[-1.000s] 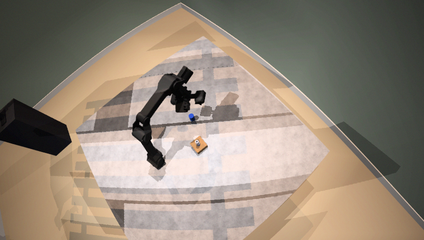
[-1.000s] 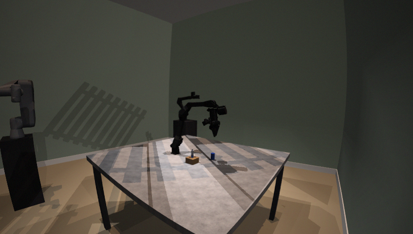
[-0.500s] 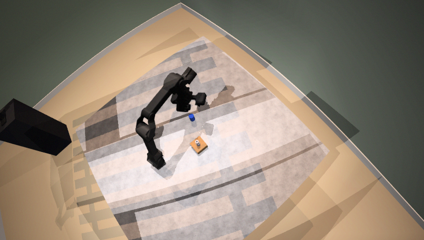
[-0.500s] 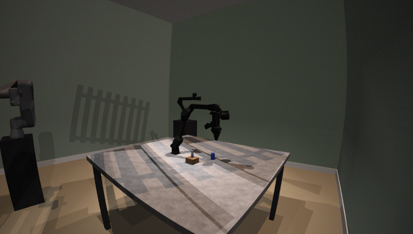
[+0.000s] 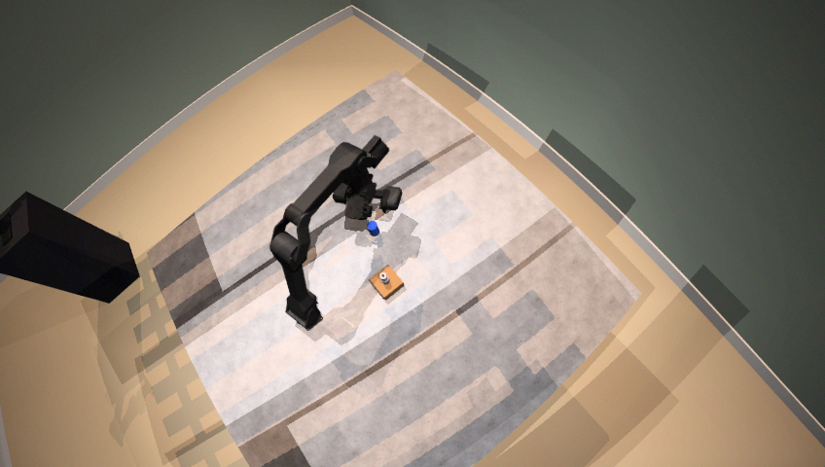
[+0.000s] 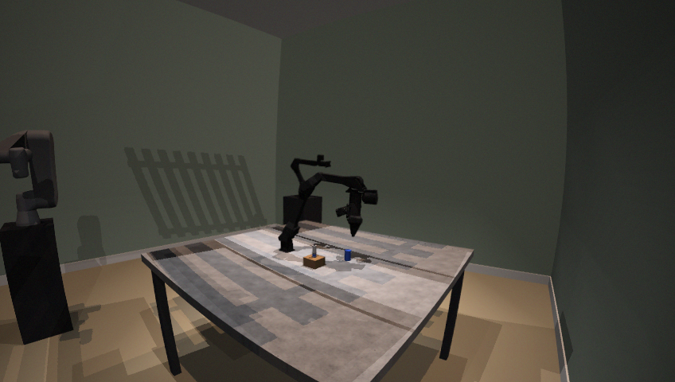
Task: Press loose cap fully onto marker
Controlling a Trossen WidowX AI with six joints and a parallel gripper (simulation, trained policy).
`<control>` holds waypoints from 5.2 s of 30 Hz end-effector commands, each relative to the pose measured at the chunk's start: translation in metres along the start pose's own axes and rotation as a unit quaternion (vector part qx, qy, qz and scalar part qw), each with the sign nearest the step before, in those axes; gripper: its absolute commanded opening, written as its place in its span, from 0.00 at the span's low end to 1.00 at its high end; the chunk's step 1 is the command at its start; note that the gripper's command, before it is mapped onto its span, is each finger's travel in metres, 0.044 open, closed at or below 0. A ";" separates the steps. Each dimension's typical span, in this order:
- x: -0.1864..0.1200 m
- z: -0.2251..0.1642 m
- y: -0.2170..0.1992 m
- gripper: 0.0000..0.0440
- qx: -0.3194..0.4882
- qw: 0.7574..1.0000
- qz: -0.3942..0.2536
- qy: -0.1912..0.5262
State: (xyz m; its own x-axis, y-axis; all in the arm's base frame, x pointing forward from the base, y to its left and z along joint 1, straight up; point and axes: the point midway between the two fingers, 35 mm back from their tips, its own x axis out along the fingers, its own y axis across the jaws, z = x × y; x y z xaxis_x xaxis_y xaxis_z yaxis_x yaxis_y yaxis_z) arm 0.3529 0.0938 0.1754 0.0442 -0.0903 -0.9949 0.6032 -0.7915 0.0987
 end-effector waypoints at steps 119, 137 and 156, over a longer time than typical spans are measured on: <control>0.012 0.183 0.074 0.00 0.083 0.991 -0.099 -0.033; 0.049 0.187 0.068 0.00 0.077 0.988 -0.128 -0.043; 0.080 0.187 0.064 0.01 0.056 0.988 -0.138 -0.041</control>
State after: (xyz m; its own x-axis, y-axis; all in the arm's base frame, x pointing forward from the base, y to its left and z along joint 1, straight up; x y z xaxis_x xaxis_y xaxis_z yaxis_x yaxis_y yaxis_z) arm 0.2514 -0.0816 0.1236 -0.1263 0.0636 -0.9899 0.4878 -0.8650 -0.1178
